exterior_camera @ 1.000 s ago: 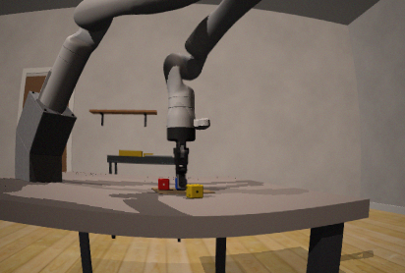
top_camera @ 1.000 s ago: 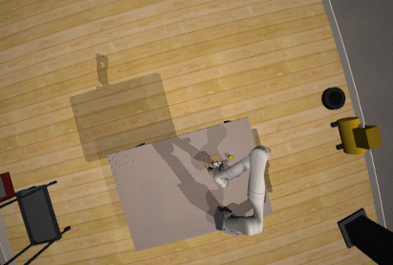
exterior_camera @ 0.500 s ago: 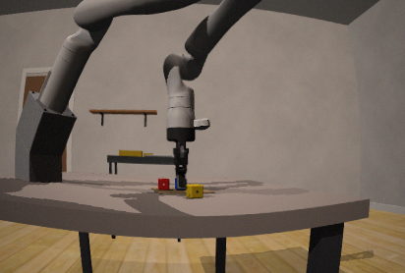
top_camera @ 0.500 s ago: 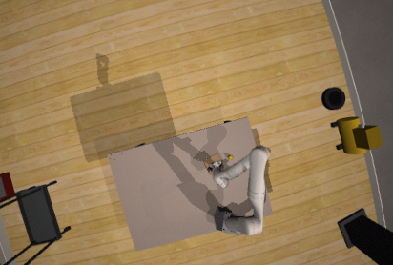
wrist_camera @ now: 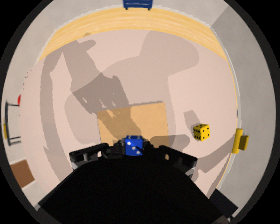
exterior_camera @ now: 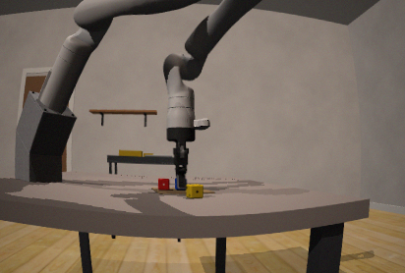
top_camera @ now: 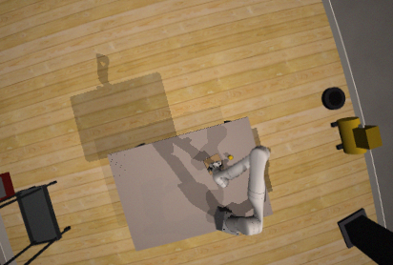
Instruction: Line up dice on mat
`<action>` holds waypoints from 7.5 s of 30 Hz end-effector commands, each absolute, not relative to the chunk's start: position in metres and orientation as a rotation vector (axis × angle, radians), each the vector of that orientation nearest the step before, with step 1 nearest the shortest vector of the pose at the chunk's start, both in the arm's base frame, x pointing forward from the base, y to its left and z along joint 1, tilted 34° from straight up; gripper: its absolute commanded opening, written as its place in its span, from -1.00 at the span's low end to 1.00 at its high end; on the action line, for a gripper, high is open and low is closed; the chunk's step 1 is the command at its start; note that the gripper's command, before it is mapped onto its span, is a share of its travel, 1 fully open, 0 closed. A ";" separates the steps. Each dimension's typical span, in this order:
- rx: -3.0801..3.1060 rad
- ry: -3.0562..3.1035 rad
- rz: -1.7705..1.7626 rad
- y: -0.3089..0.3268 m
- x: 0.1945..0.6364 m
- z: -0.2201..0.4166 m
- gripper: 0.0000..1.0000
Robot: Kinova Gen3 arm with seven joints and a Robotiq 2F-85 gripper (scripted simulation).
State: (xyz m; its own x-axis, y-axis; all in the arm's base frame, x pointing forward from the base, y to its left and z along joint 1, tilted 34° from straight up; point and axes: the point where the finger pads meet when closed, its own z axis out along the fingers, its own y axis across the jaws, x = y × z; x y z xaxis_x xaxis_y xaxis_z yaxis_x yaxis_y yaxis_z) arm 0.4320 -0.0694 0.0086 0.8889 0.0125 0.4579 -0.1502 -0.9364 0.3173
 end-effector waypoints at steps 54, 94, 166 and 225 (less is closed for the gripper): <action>2.703 -0.096 0.649 -0.059 0.414 0.037 -0.07; 2.702 -0.107 0.661 -0.040 0.393 0.083 1.00; 2.697 -0.681 0.778 -0.048 0.398 0.084 1.00; 1.918 -2.464 0.954 -0.080 0.404 0.089 1.00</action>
State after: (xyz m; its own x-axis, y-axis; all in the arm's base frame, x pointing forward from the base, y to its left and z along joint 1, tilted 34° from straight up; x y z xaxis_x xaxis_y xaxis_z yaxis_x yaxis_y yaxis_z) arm 0.4022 -0.0784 0.0889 -0.2435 -0.9257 0.2894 -0.8674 0.0743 -0.4920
